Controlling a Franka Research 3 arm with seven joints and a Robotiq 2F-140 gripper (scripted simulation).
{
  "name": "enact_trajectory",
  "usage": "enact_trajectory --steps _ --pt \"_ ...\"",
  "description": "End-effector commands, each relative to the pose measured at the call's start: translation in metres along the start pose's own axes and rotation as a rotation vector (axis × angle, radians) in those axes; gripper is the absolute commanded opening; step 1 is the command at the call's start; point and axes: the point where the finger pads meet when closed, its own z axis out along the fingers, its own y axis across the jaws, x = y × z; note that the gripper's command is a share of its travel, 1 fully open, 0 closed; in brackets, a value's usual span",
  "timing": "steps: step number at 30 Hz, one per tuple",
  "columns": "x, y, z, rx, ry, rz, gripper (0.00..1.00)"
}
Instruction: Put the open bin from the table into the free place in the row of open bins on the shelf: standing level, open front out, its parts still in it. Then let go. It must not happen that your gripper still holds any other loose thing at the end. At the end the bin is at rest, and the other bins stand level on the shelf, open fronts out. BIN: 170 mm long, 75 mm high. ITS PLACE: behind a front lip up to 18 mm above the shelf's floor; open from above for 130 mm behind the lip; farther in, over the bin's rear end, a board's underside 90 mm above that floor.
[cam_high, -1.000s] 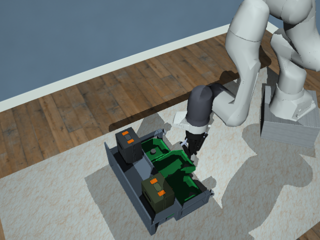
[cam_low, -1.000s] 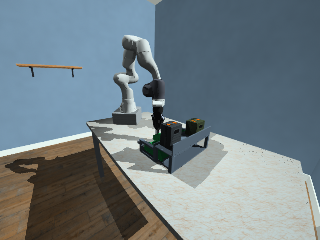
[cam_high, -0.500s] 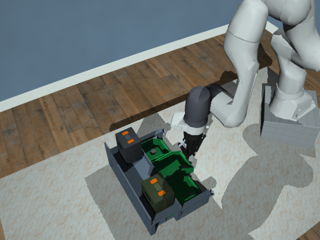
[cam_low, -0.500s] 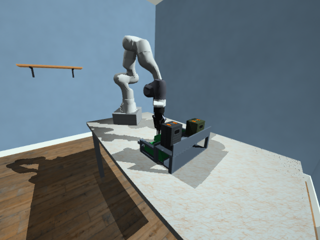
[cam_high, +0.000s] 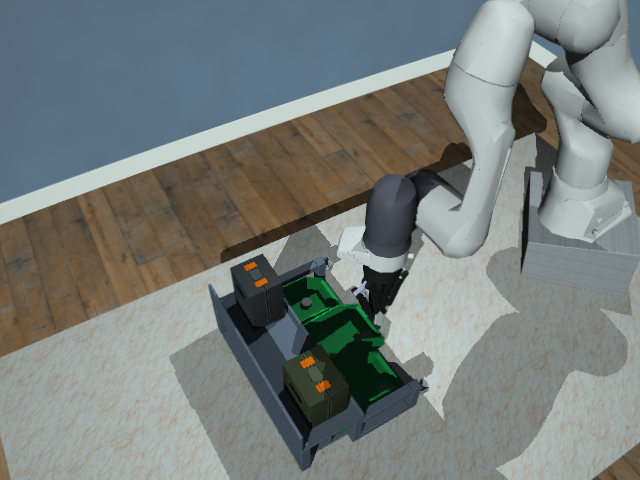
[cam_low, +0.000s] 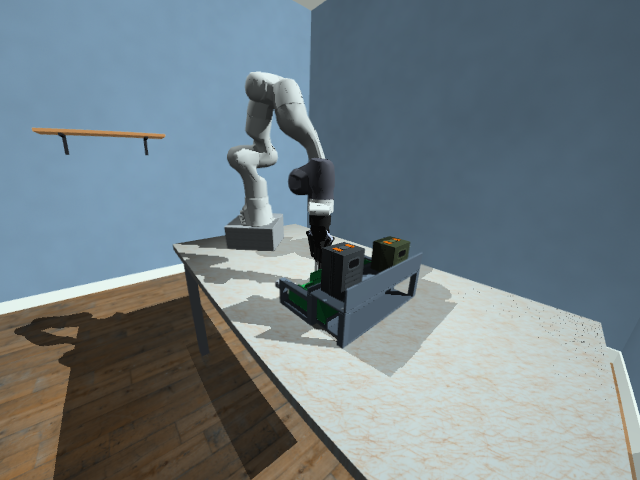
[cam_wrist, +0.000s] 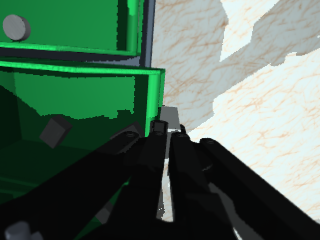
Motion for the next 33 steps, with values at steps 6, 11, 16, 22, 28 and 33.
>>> enact_trajectory --steps 6,11,16,22,28,33 --pt "0.0 -0.006 0.001 -0.004 -0.001 -0.001 0.0" --pt "0.0 -0.008 0.001 -0.004 -0.001 -0.001 0.0" --pt "0.0 -0.011 0.001 -0.004 -0.001 -0.001 0.0" --pt "0.0 -0.015 0.001 -0.004 -0.001 -0.001 0.0" --pt "0.0 -0.017 0.001 -0.004 -0.001 -0.001 0.0" --pt "0.0 -0.019 0.001 -0.004 -0.001 -0.001 0.0"
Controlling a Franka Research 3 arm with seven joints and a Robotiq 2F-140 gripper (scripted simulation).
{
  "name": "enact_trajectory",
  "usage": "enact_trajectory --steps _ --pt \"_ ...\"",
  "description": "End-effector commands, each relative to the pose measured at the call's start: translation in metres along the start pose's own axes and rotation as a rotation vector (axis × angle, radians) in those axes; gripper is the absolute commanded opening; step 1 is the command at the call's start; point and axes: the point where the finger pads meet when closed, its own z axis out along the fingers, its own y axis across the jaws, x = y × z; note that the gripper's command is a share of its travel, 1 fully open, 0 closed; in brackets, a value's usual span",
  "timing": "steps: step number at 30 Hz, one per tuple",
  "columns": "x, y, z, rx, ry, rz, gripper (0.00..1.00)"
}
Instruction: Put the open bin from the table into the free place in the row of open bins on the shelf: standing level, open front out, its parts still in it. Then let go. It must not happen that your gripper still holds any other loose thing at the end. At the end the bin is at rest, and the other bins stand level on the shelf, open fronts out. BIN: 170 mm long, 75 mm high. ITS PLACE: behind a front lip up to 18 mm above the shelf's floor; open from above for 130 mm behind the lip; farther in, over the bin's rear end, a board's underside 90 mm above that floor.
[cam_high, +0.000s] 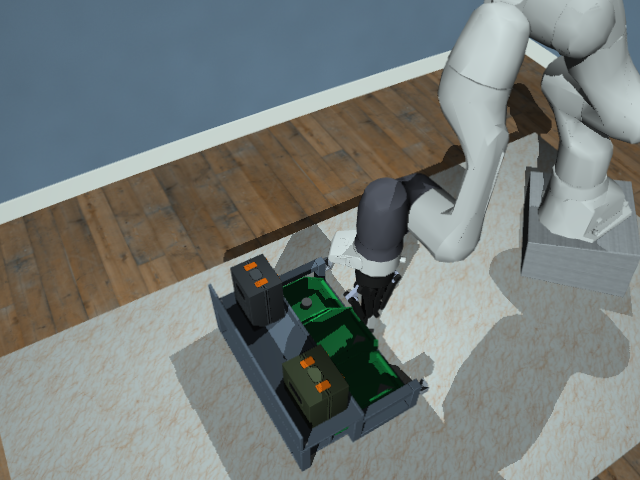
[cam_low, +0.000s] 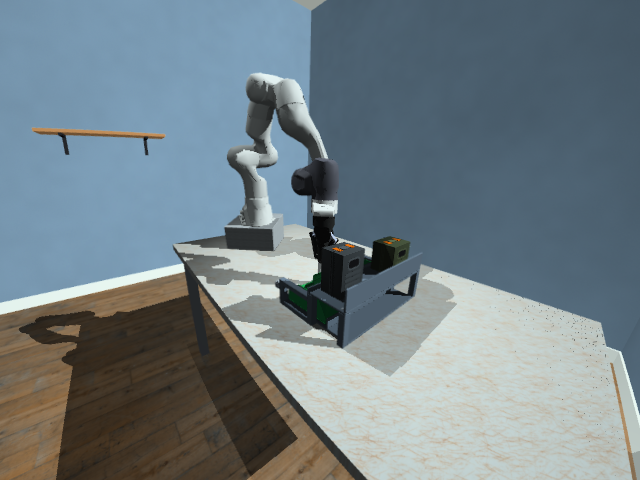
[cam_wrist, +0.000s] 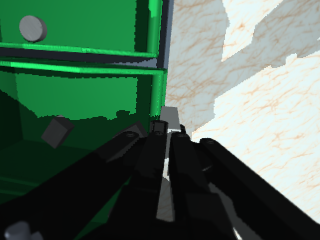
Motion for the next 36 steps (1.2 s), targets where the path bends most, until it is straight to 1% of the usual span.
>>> enact_trajectory --steps 1,36 --pt "-0.0001 -0.0016 0.0004 -0.003 -0.001 -0.001 0.0" --pt "-0.0001 -0.009 0.0005 -0.003 -0.001 -0.001 0.0"
